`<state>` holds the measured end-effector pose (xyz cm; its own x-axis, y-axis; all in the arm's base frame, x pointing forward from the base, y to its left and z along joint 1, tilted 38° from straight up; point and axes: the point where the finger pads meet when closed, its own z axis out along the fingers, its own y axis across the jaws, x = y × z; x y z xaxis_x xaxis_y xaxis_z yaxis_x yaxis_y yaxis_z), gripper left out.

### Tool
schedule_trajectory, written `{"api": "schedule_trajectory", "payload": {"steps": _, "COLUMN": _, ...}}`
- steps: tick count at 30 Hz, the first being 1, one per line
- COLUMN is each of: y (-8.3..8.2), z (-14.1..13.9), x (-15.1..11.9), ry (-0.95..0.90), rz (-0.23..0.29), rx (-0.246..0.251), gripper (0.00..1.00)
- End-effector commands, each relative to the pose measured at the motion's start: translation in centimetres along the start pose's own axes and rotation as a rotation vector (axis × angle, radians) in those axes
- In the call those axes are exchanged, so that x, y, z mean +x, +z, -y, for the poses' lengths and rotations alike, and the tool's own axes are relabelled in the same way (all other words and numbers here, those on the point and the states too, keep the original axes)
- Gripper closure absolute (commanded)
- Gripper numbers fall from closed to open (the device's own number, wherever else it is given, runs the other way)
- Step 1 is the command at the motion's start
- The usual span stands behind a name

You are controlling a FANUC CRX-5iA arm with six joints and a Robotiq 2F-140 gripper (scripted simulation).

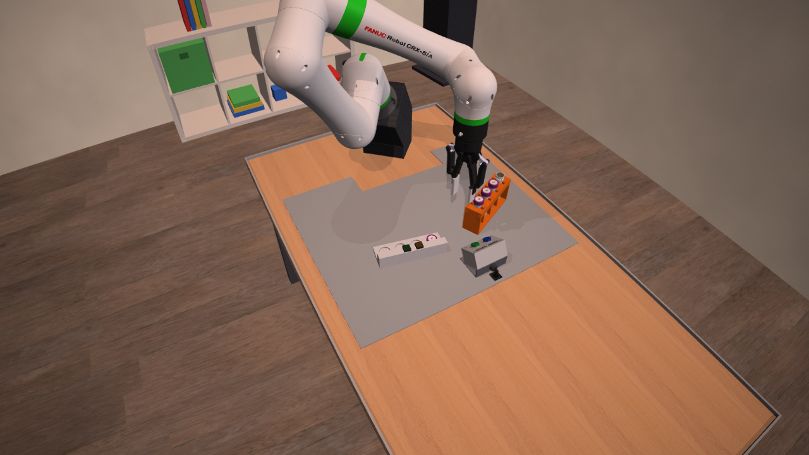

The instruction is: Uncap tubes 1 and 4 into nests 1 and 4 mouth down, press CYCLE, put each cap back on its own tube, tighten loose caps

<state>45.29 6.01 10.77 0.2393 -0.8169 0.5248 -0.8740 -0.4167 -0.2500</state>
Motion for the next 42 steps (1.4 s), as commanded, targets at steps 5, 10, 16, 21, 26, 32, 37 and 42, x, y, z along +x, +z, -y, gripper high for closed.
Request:
{"api": "schedule_trajectory", "payload": {"steps": 5, "y": 0.2, "z": 1.7, "x": -3.7, "ry": 0.426, "rz": -0.038, "rx": 0.018, "gripper": 0.65}}
{"api": "schedule_trajectory", "payload": {"steps": 10, "y": 0.3, "z": 2.7, "x": -6.0, "ry": 0.457, "rz": -0.038, "rx": 0.019, "gripper": 0.65}}
{"api": "schedule_trajectory", "payload": {"steps": 16, "y": 0.3, "z": 2.8, "x": -6.2, "ry": 0.457, "rz": -0.038, "rx": 0.019, "gripper": 0.65}}
{"api": "schedule_trajectory", "payload": {"steps": 21, "y": 1.2, "z": 2.8, "x": -6.1, "ry": 0.457, "rz": -0.038, "rx": 0.019, "gripper": 0.65}}
{"api": "schedule_trajectory", "payload": {"steps": 26, "y": 2.1, "z": 2.8, "x": -6.1, "ry": 0.457, "rz": -0.038, "rx": 0.019, "gripper": 0.65}}
{"api": "schedule_trajectory", "payload": {"steps": 32, "y": 3.8, "z": 2.8, "x": -6.0, "ry": 0.457, "rz": -0.038, "rx": 0.019, "gripper": 0.65}}
{"api": "schedule_trajectory", "payload": {"steps": 37, "y": 3.8, "z": 2.8, "x": -6.0, "ry": 0.457, "rz": -0.038, "rx": 0.019, "gripper": 0.65}}
{"api": "schedule_trajectory", "payload": {"steps": 42, "y": 3.9, "z": 2.8, "x": -6.0, "ry": 0.457, "rz": -0.038, "rx": 0.019, "gripper": 0.65}}
